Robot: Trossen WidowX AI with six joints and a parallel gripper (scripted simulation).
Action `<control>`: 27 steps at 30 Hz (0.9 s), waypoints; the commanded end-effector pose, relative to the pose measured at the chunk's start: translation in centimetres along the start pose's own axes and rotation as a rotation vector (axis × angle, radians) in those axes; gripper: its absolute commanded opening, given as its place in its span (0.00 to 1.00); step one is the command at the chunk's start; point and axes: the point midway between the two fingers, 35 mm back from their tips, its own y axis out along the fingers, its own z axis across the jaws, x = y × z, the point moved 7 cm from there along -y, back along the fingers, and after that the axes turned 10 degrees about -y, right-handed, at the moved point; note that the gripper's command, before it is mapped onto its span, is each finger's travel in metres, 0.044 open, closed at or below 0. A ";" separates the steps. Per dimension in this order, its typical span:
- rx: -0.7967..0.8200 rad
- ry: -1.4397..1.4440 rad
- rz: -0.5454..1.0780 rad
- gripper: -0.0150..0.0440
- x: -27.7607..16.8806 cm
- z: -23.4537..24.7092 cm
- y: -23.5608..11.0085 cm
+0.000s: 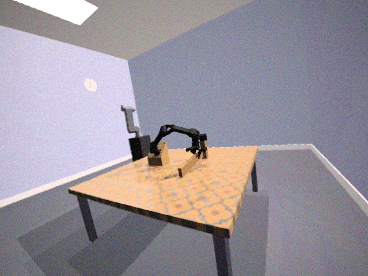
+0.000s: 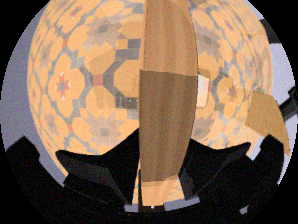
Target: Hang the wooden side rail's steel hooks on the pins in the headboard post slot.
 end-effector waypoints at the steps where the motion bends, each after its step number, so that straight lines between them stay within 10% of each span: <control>1: 0.020 -0.002 0.003 0.25 -0.3 0.2 -0.9; 27: 0.020 -0.002 0.003 0.25 -0.6 0.1 -0.7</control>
